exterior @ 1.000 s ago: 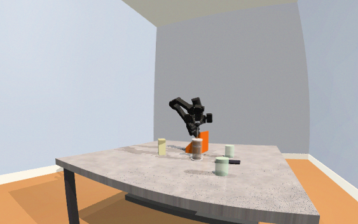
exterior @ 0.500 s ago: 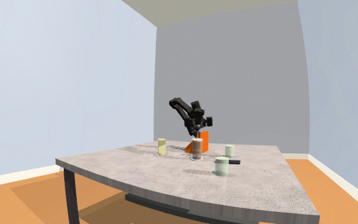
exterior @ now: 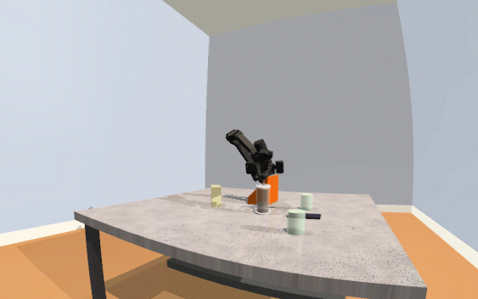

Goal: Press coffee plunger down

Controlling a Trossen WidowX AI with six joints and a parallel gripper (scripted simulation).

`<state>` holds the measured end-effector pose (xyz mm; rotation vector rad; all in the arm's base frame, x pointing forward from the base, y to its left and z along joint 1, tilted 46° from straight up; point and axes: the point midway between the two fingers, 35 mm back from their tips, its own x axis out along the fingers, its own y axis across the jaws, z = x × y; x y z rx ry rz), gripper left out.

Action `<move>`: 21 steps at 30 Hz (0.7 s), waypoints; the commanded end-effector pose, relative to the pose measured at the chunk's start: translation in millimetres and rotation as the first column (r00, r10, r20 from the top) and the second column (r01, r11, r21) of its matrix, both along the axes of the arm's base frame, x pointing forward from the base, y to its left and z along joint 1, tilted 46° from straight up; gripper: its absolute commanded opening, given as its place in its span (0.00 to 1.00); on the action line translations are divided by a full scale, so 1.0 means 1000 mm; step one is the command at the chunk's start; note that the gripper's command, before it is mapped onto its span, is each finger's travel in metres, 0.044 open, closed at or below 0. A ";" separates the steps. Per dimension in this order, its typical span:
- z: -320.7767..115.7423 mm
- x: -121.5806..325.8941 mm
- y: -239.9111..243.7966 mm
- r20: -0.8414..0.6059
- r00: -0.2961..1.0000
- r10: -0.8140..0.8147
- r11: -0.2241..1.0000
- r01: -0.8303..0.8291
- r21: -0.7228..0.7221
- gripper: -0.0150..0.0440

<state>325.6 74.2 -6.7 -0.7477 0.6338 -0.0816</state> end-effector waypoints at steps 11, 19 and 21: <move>-0.014 -0.002 -0.013 -0.044 0.999 -0.022 0.999 0.021 -0.035 0.45; -0.014 -0.001 -0.012 -0.044 0.999 -0.023 0.999 0.021 -0.035 0.45; -0.014 0.000 -0.012 -0.044 0.999 -0.023 0.999 0.021 -0.035 0.45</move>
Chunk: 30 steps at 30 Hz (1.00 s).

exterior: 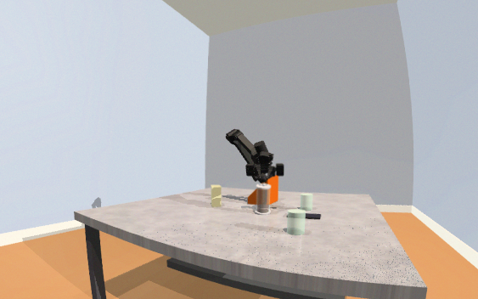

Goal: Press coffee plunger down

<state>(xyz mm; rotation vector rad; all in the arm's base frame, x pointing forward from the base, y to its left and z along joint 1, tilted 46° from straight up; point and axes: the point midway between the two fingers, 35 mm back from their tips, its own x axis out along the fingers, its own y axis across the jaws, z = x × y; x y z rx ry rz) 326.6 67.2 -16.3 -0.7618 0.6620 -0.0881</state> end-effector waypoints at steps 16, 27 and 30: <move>-0.005 0.001 -0.004 -0.019 1.000 -0.010 1.000 0.010 -0.019 0.45; -0.002 0.002 0.000 -0.006 1.000 -0.004 1.000 0.004 -0.006 0.45; -0.002 0.002 0.000 -0.006 1.000 -0.004 1.000 0.004 -0.006 0.58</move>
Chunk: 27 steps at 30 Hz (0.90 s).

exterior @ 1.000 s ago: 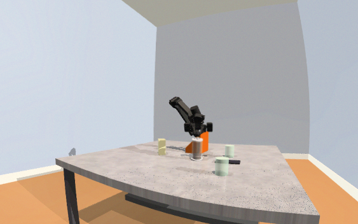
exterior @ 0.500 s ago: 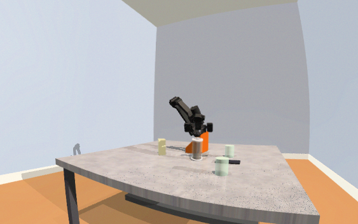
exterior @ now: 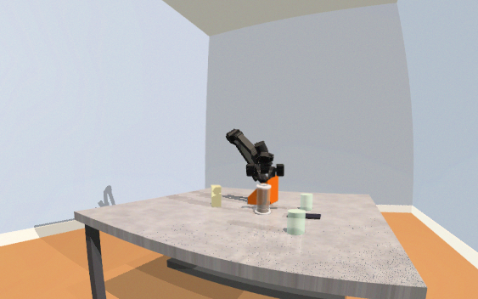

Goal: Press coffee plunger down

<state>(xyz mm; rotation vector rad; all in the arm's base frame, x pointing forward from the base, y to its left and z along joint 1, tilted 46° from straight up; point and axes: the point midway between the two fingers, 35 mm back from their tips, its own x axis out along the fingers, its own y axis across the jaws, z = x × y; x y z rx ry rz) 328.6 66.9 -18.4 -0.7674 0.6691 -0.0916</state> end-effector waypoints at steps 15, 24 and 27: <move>0.007 -0.001 0.008 -0.005 1.000 -0.002 1.000 0.002 0.001 1.00; 0.066 -0.023 0.048 -0.013 1.000 -0.010 1.000 0.010 -0.010 1.00; 0.066 -0.023 0.048 -0.013 1.000 -0.010 1.000 0.010 -0.010 1.00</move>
